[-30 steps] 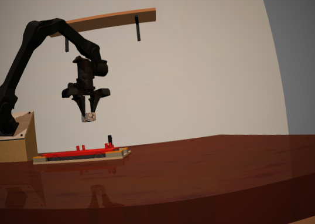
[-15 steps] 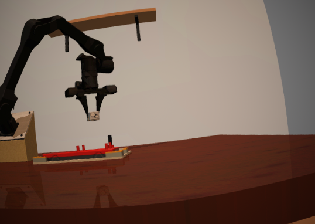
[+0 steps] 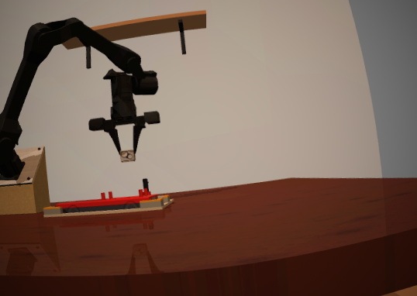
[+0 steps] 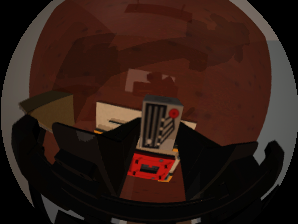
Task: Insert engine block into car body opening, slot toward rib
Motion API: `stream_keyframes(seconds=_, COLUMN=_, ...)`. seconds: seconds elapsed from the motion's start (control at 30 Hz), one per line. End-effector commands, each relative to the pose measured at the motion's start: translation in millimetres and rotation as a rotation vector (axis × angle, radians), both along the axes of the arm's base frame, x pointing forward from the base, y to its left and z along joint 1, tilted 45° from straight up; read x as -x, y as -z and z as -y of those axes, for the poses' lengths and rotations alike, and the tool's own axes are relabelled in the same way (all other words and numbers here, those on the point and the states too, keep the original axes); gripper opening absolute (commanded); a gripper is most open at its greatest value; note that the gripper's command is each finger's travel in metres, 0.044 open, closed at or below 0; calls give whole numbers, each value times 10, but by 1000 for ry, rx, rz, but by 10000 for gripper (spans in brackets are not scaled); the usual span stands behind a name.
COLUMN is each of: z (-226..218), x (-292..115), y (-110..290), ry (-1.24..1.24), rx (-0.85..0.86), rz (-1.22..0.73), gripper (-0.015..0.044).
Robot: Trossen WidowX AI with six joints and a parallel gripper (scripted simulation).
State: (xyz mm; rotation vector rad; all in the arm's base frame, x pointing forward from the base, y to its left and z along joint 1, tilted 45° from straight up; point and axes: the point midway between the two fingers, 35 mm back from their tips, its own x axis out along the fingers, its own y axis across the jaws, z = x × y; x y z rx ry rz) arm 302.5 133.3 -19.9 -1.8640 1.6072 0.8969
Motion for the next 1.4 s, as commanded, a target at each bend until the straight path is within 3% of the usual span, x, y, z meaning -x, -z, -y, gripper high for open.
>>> stream_keyframes(seconds=0.0, z=92, x=-37, y=-37, ry=65, rx=-7, rz=54, gripper=0)
stream_keyframes(seconds=1.37, z=1178, x=-419, y=-589, ry=844, rx=-73, rz=752, gripper=0)
